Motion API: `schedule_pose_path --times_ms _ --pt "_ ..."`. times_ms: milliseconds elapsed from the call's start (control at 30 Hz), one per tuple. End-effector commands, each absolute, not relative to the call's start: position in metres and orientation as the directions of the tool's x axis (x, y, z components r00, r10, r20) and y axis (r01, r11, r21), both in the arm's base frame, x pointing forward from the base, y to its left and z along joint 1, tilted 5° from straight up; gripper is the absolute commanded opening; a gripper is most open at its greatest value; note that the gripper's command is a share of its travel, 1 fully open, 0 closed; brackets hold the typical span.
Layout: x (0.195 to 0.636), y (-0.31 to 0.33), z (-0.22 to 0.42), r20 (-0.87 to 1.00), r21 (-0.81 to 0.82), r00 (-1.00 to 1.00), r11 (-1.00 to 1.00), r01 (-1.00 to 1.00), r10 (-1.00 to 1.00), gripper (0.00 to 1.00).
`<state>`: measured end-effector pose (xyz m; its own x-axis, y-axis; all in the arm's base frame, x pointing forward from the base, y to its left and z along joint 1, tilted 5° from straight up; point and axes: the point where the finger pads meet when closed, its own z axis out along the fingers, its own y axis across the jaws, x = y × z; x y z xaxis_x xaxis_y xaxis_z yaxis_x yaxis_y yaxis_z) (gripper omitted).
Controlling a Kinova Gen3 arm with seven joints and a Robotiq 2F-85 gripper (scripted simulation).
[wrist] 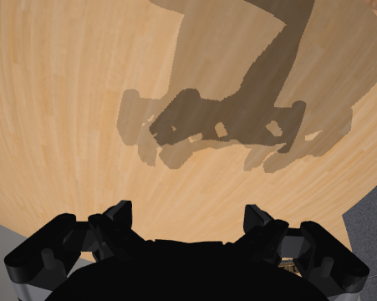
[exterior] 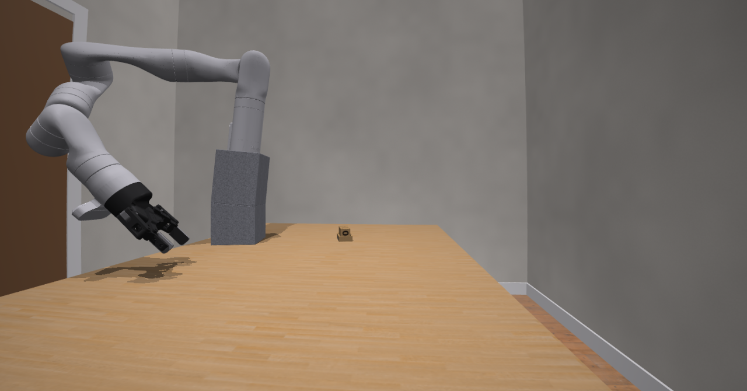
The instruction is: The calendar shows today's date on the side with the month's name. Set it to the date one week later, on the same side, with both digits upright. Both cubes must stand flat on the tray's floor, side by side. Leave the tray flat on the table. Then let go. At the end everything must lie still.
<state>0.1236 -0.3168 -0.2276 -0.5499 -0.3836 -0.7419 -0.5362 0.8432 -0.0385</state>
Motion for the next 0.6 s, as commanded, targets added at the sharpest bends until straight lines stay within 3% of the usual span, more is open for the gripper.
schedule_pose_path --times_ms 0,567 --pt "0.13 -0.315 -0.225 -0.741 -0.041 -0.542 0.833 -0.552 -0.396 1.0" --pt "0.149 -0.309 -0.221 -0.736 -0.042 -0.529 0.808 -0.588 -0.423 1.0"
